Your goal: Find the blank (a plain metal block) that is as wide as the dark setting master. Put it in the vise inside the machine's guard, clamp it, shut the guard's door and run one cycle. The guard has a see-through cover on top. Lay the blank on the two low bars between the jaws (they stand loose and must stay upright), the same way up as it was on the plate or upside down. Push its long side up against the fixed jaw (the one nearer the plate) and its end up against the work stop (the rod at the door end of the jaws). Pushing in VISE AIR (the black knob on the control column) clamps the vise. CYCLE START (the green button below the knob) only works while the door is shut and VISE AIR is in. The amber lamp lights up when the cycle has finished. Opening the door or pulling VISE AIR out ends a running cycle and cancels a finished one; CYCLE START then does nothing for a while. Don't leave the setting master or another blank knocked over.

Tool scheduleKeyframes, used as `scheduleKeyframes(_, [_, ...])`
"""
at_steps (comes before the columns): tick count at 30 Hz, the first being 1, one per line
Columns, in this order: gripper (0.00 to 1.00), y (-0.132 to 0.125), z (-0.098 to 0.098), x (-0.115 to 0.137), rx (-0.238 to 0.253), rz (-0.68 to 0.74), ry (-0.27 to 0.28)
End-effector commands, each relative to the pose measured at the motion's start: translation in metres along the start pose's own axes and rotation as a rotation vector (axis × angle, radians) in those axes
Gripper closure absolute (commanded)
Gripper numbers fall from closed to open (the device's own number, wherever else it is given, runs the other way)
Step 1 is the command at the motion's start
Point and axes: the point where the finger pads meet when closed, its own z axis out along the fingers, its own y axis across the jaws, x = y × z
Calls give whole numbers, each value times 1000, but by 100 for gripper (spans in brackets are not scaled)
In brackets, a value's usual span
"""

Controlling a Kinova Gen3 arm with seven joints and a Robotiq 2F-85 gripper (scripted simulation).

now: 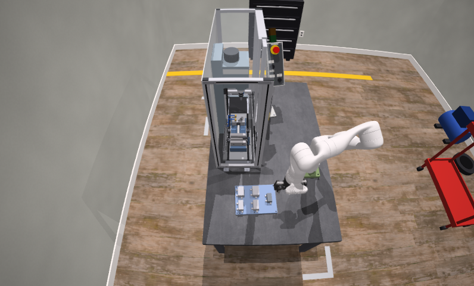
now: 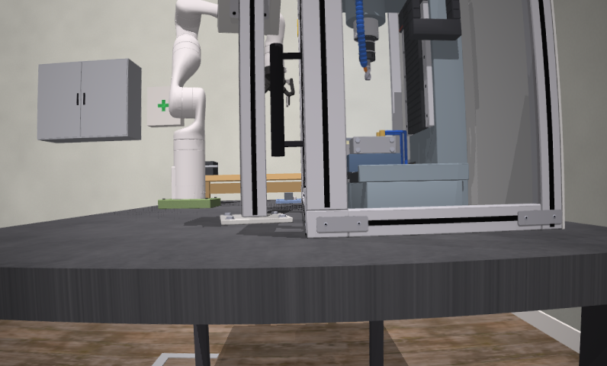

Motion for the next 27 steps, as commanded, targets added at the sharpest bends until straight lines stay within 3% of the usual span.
scheduleKeyframes(1, [0, 5, 26, -10, 0, 0, 1])
scheduleKeyframes(3, [0, 8, 44, -17, 0, 0, 1])
scheduleKeyframes(15, [0, 8, 44, -17, 0, 0, 1])
scheduleKeyframes(20, [0, 17, 90, -35, 0, 0, 1])
scheduleKeyframes(27, [0, 17, 90, -35, 0, 0, 1])
